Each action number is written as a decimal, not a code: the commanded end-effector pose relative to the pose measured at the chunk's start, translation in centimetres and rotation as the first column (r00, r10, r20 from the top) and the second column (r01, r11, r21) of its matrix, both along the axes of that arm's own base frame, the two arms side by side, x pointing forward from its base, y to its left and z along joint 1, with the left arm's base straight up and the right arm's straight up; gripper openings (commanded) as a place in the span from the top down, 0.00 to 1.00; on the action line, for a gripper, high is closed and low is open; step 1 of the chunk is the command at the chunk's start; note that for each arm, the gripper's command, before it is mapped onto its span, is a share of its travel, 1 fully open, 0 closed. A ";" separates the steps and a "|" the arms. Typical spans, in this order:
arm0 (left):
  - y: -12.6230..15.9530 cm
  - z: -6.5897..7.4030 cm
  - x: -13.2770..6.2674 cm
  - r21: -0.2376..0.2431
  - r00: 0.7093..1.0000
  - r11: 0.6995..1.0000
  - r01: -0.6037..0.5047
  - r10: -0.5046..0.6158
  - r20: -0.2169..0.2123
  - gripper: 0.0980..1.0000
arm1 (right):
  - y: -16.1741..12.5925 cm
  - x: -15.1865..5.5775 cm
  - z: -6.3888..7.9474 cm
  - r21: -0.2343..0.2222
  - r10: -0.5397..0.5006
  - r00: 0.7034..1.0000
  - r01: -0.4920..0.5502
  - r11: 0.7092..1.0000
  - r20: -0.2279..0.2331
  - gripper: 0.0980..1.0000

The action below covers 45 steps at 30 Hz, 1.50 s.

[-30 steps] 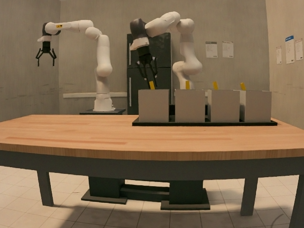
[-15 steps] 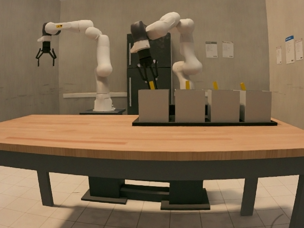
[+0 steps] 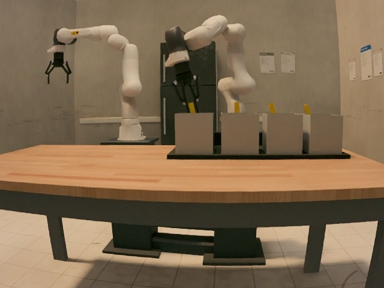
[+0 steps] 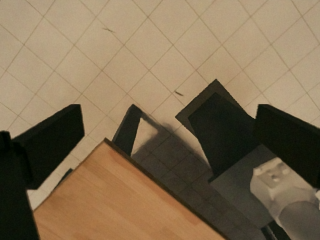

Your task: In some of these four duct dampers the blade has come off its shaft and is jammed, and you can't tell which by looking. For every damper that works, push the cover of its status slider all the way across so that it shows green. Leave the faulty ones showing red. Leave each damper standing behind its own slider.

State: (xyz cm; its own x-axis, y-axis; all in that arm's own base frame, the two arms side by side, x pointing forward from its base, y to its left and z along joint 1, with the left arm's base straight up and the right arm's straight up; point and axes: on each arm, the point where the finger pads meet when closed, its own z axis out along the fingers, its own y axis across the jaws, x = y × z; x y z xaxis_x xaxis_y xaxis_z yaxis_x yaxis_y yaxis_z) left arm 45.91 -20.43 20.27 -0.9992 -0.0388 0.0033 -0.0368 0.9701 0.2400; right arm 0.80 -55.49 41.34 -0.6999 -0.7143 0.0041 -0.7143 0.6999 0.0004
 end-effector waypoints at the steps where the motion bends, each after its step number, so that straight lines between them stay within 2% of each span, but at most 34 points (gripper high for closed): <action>1: 0.2 -0.1 0.2 0.002 1.000 1.000 -0.004 0.004 0.003 0.77 | 0.0 0.0 0.0 0.003 0.005 1.000 -0.005 1.000 0.003 0.00; 23: 0.2 -0.1 0.2 0.002 1.000 1.000 -0.004 0.004 0.003 0.77 | 0.0 0.0 0.0 0.003 0.005 1.000 -0.005 1.000 0.003 0.00; 24: 0.2 -0.1 0.2 0.002 1.000 1.000 -0.004 0.004 0.003 0.89 | 0.0 0.0 0.0 0.003 0.005 1.000 -0.005 1.000 0.003 0.00; 45: 0.2 -0.1 0.2 0.002 1.000 1.000 -0.004 0.004 0.003 0.89 | 0.0 0.0 0.0 0.003 0.005 1.000 -0.005 1.000 0.003 0.00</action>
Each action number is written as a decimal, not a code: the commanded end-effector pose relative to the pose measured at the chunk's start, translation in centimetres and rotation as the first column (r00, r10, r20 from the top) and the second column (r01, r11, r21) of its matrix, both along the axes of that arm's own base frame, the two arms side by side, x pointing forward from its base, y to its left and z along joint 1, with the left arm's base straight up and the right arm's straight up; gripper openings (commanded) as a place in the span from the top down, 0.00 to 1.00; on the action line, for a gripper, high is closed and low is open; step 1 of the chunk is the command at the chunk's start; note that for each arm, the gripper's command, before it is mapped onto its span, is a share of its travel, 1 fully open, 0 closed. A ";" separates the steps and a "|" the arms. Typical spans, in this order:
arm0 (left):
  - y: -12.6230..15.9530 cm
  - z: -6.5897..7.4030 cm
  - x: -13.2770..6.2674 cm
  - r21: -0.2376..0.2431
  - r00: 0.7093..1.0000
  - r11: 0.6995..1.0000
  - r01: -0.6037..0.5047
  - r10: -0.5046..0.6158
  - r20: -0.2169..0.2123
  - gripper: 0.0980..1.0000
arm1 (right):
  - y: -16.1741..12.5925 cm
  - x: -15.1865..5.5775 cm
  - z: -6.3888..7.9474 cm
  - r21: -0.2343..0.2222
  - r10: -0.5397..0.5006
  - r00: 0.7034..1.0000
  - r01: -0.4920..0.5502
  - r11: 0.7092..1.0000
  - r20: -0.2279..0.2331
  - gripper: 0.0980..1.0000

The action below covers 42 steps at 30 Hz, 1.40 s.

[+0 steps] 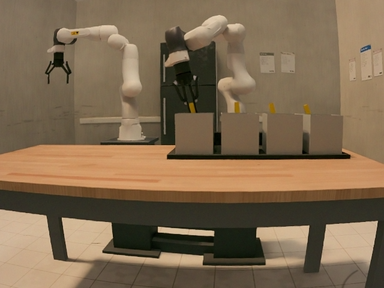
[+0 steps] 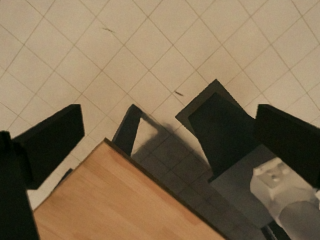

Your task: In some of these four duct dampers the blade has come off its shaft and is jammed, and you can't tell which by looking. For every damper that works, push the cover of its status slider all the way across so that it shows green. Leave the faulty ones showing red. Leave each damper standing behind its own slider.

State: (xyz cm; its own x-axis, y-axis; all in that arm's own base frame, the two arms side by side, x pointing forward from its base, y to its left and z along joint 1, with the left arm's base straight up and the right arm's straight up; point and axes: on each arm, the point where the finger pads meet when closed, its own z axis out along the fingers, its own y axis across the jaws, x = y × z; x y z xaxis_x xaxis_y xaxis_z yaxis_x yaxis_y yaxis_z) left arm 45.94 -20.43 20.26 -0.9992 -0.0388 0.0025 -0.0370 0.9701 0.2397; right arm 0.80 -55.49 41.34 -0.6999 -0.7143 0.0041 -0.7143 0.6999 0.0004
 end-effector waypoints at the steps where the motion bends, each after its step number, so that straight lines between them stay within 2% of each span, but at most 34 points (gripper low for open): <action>1: 0.2 -0.1 0.1 0.002 1.000 1.000 -0.004 0.004 0.002 0.89 | 0.0 0.0 0.0 0.003 0.005 1.000 -0.005 1.000 0.003 0.00; 25: 0.1 -0.1 0.1 0.010 1.000 1.000 -0.004 0.004 0.002 0.89 | 0.0 0.0 0.0 0.003 0.005 1.000 -0.005 1.000 0.003 0.00; 42: -0.5 -0.3 0.1 0.073 1.000 0.997 -0.004 0.004 0.000 0.89 | 0.0 0.0 0.0 0.003 0.005 1.000 -0.005 1.000 0.003 0.00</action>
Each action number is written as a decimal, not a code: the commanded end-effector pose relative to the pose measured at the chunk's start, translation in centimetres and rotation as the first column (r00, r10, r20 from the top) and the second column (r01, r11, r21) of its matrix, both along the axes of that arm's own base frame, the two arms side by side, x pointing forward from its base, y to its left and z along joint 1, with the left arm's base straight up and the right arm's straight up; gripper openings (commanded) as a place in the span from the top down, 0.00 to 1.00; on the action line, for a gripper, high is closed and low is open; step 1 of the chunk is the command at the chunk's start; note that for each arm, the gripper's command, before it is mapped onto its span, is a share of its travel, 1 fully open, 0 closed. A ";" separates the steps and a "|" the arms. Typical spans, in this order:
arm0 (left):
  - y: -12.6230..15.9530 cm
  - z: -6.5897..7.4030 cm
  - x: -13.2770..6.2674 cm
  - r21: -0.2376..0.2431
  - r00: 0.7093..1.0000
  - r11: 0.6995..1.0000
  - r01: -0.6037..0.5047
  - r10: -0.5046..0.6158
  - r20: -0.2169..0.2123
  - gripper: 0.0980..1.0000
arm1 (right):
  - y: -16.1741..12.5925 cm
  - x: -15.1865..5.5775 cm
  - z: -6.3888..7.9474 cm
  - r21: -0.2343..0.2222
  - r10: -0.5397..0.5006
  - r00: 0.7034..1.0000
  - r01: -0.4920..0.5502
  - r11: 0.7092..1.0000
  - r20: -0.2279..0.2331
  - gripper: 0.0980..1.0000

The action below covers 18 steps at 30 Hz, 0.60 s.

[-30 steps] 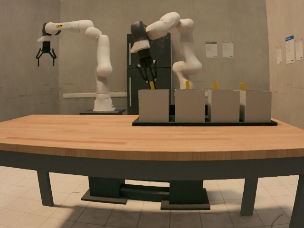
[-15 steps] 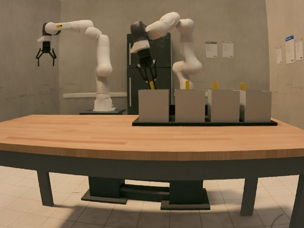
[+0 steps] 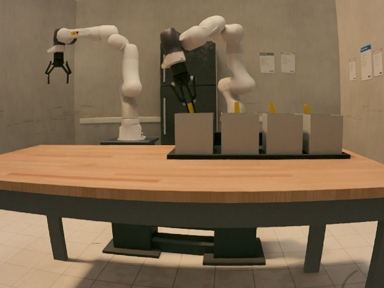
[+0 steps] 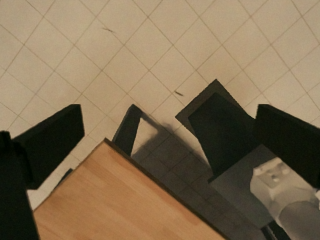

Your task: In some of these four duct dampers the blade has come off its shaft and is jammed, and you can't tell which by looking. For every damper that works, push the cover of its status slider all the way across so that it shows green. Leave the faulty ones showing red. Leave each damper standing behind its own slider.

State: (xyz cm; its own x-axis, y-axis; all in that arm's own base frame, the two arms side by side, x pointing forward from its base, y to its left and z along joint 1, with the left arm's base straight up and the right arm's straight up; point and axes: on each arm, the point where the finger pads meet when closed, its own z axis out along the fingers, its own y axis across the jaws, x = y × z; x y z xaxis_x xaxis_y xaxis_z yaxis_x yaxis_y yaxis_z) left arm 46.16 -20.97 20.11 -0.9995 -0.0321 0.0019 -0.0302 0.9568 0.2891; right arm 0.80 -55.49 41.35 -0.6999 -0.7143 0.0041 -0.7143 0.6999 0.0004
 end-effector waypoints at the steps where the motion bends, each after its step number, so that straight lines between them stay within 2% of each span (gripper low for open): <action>1: -0.1 -0.2 -0.1 0.028 1.000 1.000 -0.010 0.010 0.001 0.89 | 0.0 0.0 0.0 0.003 0.005 1.000 -0.005 1.000 0.003 0.00; 18: -1.3 -0.7 0.0 0.148 1.000 0.989 -0.010 0.010 -0.002 0.89 | 0.0 0.0 0.0 0.003 0.005 1.000 -0.005 1.000 0.003 0.00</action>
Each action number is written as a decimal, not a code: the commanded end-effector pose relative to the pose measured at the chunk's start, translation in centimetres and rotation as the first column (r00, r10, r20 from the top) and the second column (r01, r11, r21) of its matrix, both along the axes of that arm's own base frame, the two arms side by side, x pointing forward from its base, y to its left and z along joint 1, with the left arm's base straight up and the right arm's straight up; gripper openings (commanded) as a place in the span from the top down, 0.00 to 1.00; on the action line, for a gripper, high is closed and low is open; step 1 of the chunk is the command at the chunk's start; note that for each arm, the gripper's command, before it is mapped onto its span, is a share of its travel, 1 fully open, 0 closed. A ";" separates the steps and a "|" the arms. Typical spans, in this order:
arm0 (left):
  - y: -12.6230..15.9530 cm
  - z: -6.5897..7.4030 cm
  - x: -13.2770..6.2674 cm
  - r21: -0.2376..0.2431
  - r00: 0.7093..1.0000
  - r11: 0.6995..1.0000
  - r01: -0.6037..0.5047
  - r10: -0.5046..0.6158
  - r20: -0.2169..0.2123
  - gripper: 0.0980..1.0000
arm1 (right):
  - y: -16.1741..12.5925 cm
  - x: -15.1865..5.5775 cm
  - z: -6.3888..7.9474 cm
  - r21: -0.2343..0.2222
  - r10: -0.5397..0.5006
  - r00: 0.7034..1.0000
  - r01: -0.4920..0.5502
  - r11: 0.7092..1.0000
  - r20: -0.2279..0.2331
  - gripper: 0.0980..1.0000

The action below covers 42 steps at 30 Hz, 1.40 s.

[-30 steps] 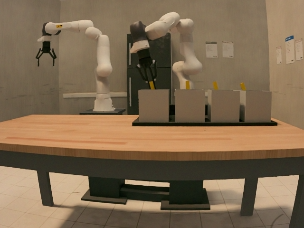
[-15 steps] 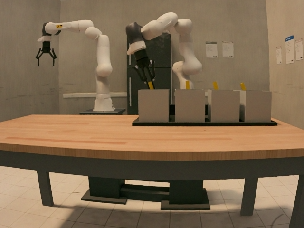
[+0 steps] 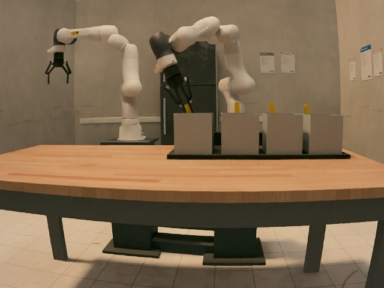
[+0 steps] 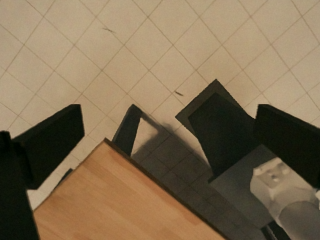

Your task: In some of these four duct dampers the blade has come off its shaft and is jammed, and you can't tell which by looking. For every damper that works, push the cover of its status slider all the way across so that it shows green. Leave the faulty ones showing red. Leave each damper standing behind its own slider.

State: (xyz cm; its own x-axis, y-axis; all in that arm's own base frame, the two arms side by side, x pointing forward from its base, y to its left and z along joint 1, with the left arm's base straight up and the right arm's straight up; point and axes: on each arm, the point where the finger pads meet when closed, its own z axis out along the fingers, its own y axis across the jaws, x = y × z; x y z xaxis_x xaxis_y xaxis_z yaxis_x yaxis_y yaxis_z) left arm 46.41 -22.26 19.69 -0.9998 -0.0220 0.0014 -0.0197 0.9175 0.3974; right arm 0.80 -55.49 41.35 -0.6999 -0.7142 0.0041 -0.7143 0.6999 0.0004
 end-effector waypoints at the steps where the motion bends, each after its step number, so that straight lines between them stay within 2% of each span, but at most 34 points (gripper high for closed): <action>1: 0.0 -0.3 -0.3 0.042 1.000 0.999 -0.020 0.020 0.002 0.89 | 0.0 0.0 0.0 0.003 0.005 1.000 -0.005 1.000 0.003 0.00; 12: -0.9 -0.8 -0.2 0.133 1.000 0.991 -0.020 0.020 0.000 0.89 | 0.0 0.0 0.0 0.003 0.005 1.000 -0.005 1.000 0.003 0.00; 14: -0.9 -0.8 -0.2 0.133 1.000 0.991 -0.020 0.020 0.000 0.89 | 0.0 0.0 0.0 0.003 0.005 1.000 -0.005 1.000 0.003 0.00; 25: -1.5 -1.2 -0.2 0.203 1.000 0.979 -0.020 0.020 -0.001 0.89 | 0.0 0.0 0.0 0.003 0.005 1.000 -0.005 1.000 0.003 0.00; 42: -1.9 -1.5 -0.2 0.248 1.000 0.969 -0.019 0.020 -0.002 0.89 | 0.0 0.0 0.0 0.003 0.005 1.000 -0.005 1.000 0.003 0.00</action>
State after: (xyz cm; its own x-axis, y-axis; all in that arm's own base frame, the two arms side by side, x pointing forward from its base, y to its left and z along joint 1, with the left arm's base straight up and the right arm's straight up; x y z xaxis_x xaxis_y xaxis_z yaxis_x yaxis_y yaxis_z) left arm 46.48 -24.48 18.45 -0.9996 -0.0269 -0.0019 -0.0227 0.8008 0.5985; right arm 0.80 -55.49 41.35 -0.6999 -0.7142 0.0041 -0.7142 0.6999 0.0003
